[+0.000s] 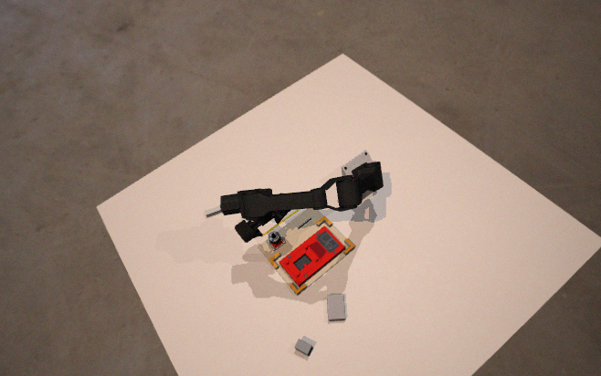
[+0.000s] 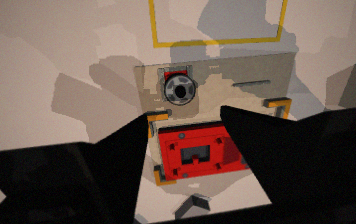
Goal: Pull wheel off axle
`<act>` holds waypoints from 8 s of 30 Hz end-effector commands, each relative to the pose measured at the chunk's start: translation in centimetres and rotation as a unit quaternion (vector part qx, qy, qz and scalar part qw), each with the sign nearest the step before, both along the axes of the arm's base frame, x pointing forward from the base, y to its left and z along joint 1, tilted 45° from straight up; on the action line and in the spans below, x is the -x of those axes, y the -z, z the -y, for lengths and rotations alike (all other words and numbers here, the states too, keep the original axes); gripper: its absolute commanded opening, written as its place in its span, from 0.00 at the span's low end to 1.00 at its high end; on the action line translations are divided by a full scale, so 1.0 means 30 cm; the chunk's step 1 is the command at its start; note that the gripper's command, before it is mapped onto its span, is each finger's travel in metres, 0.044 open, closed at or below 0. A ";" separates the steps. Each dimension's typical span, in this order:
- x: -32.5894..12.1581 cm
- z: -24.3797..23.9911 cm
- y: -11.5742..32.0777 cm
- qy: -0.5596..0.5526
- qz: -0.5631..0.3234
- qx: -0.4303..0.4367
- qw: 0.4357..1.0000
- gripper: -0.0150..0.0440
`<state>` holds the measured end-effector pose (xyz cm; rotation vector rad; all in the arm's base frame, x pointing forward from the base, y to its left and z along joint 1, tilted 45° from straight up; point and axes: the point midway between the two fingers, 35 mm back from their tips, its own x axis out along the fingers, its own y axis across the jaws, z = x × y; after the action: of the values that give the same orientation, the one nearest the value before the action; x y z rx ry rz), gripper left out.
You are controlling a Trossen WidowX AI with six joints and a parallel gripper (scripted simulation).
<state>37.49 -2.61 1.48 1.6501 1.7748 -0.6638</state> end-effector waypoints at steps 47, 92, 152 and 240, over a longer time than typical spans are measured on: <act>0.018 -0.173 0.189 0.002 -0.011 -0.011 1.000 0.36; 0.014 -0.138 0.155 0.004 -0.012 -0.011 1.000 0.25; 0.013 -0.091 0.109 0.006 -0.013 -0.012 1.000 0.25; 0.216 0.003 0.488 0.001 -0.013 -0.009 1.000 0.70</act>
<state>30.96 -2.68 -13.19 1.6650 1.8033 -0.6777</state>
